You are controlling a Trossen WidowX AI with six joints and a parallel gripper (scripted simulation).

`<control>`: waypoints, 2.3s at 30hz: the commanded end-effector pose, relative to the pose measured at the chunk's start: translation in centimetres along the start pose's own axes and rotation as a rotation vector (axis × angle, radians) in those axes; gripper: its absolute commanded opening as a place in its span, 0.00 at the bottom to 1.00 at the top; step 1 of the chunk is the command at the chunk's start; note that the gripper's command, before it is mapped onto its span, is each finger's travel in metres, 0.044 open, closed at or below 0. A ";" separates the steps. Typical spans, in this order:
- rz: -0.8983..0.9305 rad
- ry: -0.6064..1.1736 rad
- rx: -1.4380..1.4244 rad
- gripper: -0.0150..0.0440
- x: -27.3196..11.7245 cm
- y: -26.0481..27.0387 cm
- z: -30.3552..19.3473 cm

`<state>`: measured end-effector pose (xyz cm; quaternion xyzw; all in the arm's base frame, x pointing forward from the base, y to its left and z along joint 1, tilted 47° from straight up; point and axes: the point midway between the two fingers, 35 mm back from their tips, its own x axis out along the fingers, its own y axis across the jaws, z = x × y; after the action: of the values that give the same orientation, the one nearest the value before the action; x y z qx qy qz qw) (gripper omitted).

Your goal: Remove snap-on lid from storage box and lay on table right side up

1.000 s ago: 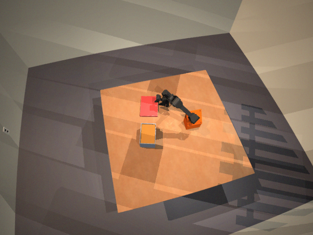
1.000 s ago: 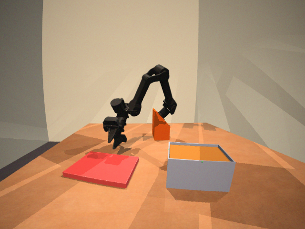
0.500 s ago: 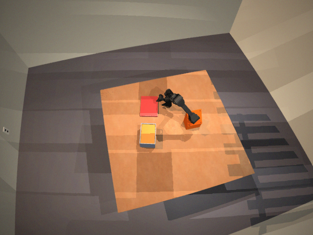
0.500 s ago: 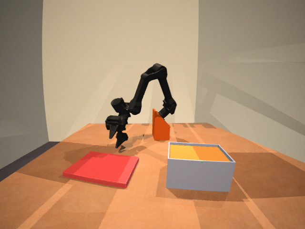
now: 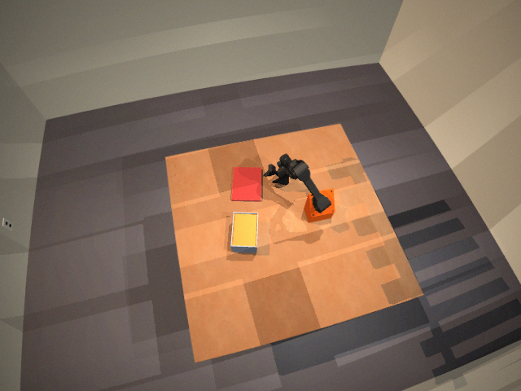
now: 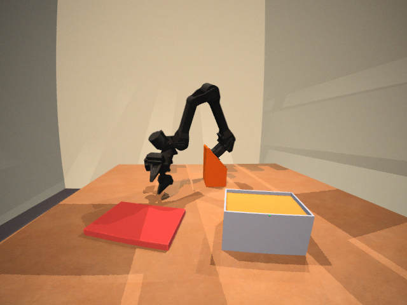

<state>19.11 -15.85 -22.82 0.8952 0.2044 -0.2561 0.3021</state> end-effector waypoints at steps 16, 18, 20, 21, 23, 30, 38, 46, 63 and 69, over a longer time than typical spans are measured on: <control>-0.005 0.004 0.003 1.00 -2.6 0.7 0.1; -0.006 0.004 0.003 1.00 -3.0 0.9 0.2; -0.006 0.003 0.003 1.00 -3.3 1.1 0.2; -0.006 0.003 0.003 1.00 -3.5 1.2 0.2; -0.006 0.003 0.003 1.00 -3.8 1.3 0.2; -0.006 0.002 0.003 1.00 -5.1 2.0 0.2; -0.007 0.001 0.003 1.00 -6.5 2.8 0.3; -0.007 0.000 0.003 1.00 -7.9 3.6 0.3; -0.007 0.001 0.003 1.00 -7.7 3.4 0.1; -0.007 0.001 0.003 1.00 -7.7 3.4 0.1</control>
<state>14.87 -20.21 -16.86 0.8947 0.2059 -0.2558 0.3027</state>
